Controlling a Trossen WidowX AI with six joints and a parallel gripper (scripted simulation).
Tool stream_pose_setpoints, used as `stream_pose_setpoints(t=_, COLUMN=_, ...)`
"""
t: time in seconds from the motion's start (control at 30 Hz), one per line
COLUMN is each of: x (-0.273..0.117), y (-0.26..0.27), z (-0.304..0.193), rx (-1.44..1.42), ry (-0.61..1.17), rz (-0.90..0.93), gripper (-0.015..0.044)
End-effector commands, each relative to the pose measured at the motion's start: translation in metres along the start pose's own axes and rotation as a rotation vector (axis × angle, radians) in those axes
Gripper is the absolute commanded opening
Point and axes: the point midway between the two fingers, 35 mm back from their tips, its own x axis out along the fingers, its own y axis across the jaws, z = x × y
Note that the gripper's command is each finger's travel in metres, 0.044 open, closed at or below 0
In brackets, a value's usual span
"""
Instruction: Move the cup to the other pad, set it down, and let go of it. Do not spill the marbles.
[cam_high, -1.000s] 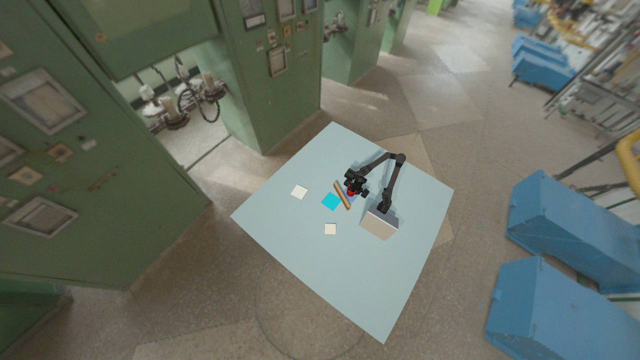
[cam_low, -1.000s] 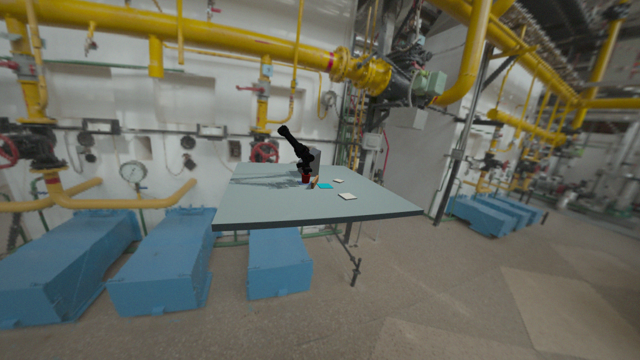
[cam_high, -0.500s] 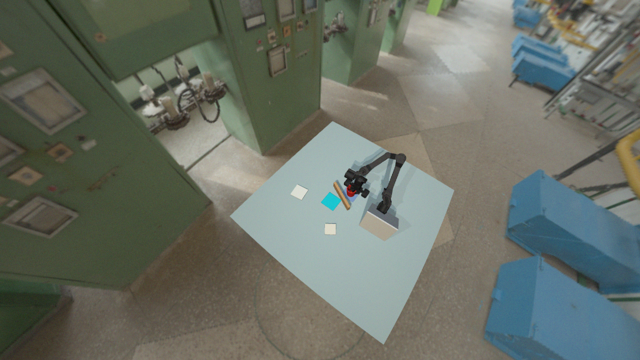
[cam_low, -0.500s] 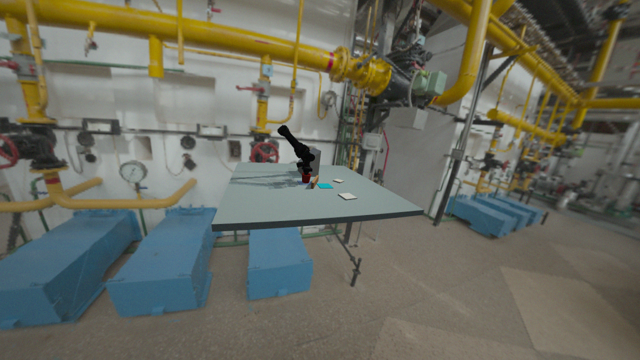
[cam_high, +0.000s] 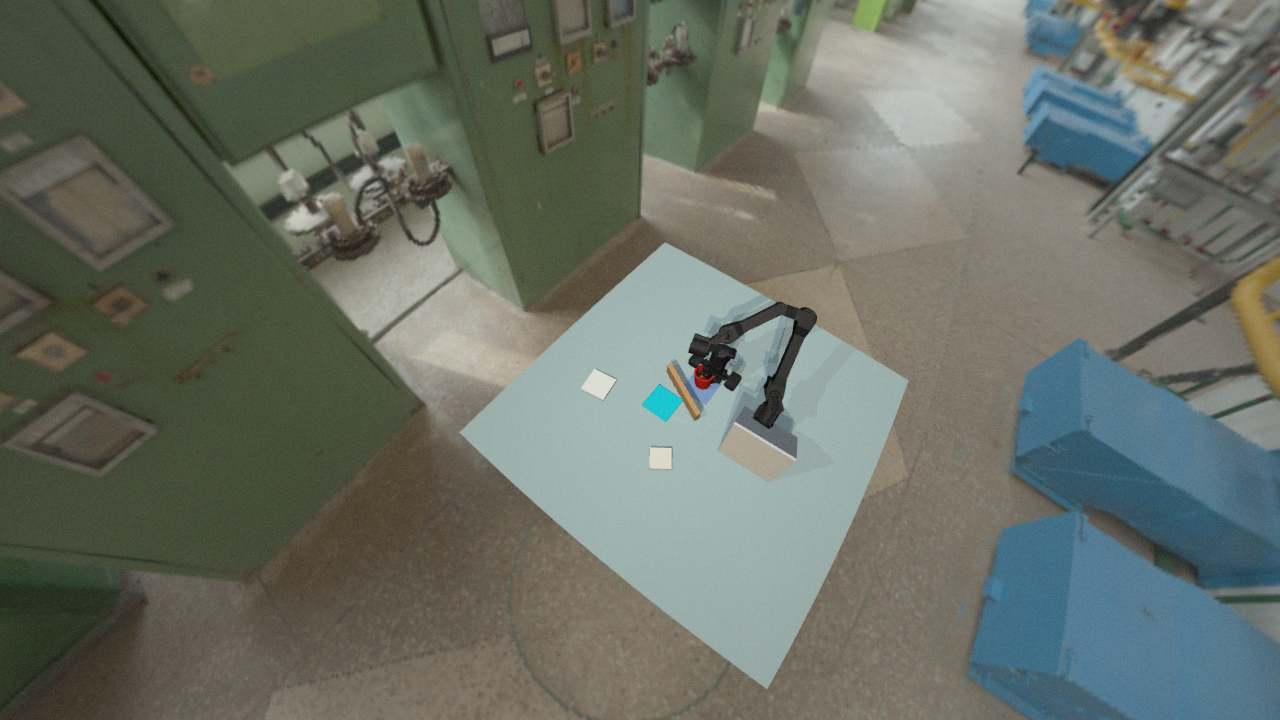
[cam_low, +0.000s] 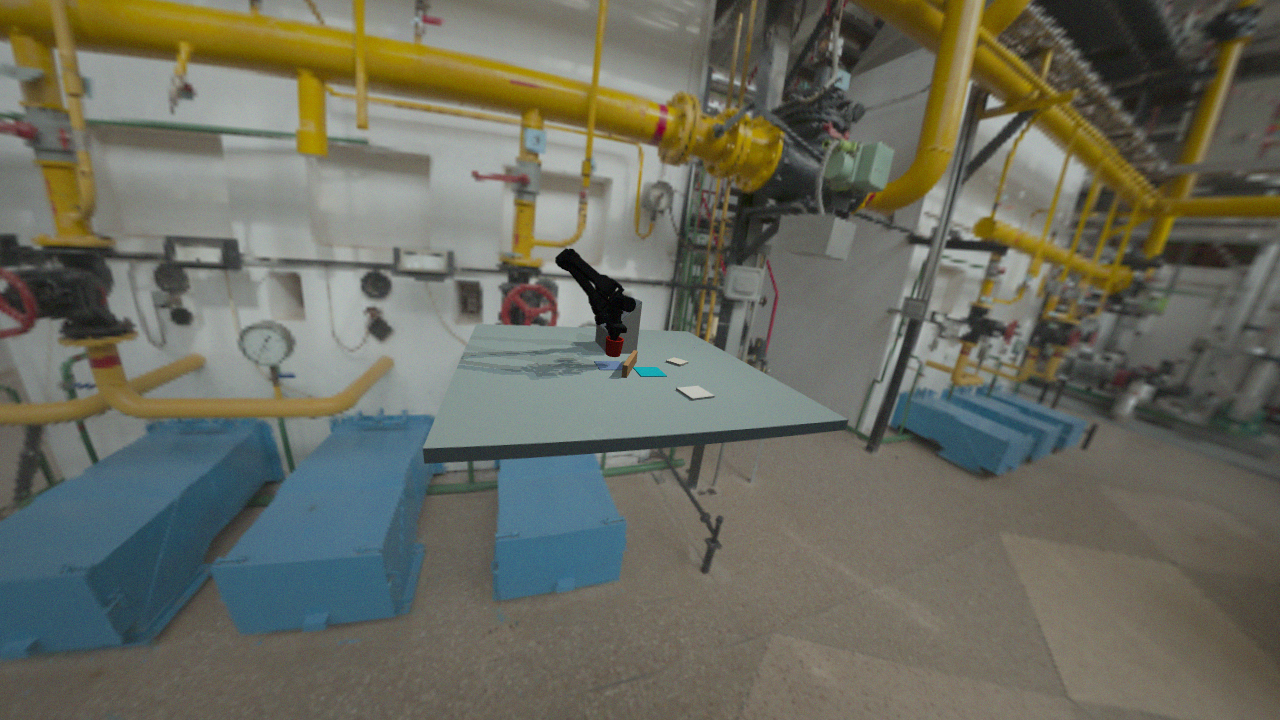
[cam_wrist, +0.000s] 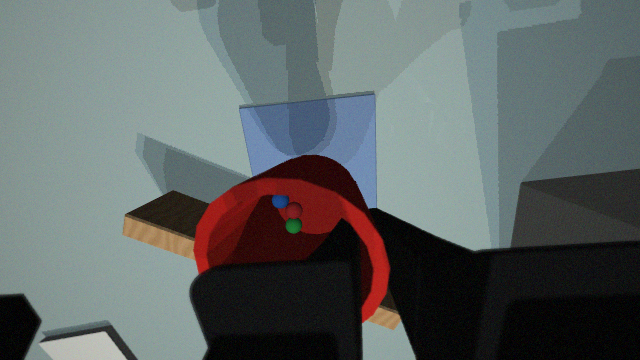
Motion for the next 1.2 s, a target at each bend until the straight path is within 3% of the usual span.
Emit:
stream_pose_setpoints(t=0.0, x=-0.012, y=0.002, z=0.000, rx=0.010, ry=0.005, rz=0.006, gripper=0.0000)
stream_pose_setpoints(t=0.27, x=-0.030, y=-0.003, z=-0.001, rx=0.008, ry=0.000, rz=0.005, gripper=0.0000)
stream_pose_setpoints(t=1.17, x=-0.028, y=0.000, z=-0.009, rx=0.003, ry=-0.004, rz=0.004, gripper=0.0000)
